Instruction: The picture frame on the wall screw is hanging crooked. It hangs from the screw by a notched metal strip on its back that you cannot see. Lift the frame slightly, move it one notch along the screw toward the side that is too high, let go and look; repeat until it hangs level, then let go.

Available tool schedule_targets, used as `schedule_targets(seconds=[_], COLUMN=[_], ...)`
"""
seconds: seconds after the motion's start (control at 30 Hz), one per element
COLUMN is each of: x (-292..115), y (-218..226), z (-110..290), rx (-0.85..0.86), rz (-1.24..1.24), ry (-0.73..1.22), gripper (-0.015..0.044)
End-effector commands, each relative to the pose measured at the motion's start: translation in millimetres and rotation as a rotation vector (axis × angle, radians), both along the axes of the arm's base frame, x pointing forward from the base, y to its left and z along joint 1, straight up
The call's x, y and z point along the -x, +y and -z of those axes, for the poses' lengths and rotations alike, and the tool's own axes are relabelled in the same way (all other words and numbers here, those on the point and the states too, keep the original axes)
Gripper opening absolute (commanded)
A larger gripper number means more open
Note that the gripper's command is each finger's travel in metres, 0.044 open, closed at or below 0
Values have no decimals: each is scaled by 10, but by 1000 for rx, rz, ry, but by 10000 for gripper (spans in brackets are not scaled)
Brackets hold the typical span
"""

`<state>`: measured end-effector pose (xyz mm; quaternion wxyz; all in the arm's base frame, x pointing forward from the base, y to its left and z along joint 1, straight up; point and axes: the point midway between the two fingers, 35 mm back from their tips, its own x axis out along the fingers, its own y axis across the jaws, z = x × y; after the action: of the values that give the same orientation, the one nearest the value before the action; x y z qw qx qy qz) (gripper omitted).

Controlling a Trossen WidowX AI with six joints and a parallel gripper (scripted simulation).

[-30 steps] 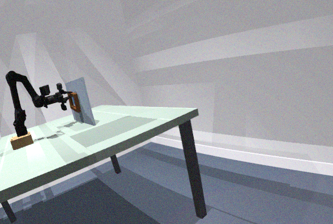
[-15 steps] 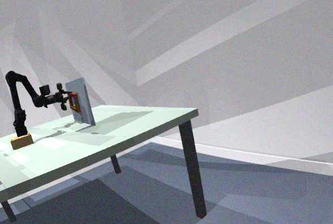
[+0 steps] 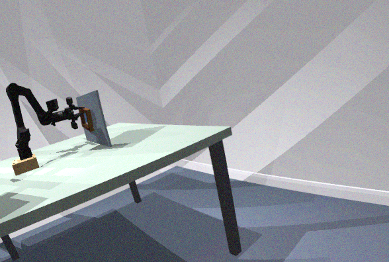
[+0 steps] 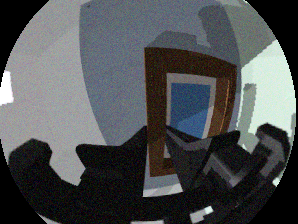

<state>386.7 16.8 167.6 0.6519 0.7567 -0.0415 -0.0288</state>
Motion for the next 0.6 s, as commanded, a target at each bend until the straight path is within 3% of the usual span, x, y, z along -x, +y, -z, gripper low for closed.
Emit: schedule_targets(seconds=[0.0,0.57], x=[-2,-1], y=[-7,-10], z=[-51,-72], rx=[2,2], rz=[2,2], ry=[-14,-14], gripper=[0,0])
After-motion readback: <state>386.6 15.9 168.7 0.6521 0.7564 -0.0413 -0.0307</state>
